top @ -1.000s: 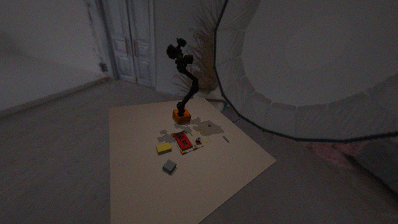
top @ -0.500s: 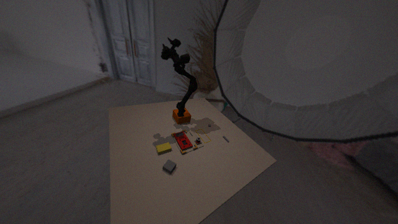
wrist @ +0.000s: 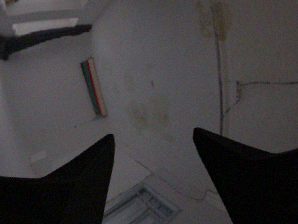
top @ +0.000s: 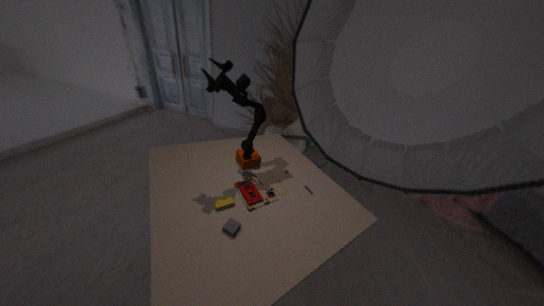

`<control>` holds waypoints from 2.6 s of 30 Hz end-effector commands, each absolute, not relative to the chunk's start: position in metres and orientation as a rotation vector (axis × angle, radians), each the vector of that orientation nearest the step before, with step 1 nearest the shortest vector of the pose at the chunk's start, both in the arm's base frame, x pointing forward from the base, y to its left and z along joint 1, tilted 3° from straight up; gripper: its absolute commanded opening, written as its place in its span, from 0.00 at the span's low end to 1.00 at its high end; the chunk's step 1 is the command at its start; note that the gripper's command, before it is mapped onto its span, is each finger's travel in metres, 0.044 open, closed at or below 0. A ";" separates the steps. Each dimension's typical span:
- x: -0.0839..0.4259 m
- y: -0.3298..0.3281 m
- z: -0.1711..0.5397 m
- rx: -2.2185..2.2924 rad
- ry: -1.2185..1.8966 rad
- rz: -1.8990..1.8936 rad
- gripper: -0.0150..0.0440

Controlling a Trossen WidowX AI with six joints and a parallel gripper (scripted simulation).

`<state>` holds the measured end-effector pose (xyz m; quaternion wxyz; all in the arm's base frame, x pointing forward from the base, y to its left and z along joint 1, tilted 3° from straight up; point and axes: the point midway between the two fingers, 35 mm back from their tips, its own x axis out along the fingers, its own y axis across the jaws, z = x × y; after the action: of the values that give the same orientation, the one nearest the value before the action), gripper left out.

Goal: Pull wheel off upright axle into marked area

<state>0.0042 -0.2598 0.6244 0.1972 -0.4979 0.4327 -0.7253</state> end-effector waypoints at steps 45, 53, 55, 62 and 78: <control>0.428 -0.142 0.259 -0.649 0.766 -0.260 0.76; 0.426 -0.049 0.176 -0.395 0.986 -0.036 0.76; 0.419 -0.026 0.158 -0.336 1.056 0.005 0.76; 0.372 0.052 0.099 -0.142 1.362 0.082 0.76; 0.350 0.069 0.081 -0.088 1.486 0.076 0.76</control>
<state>0.3512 0.0711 0.0834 0.7375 -0.0418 0.6732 0.0335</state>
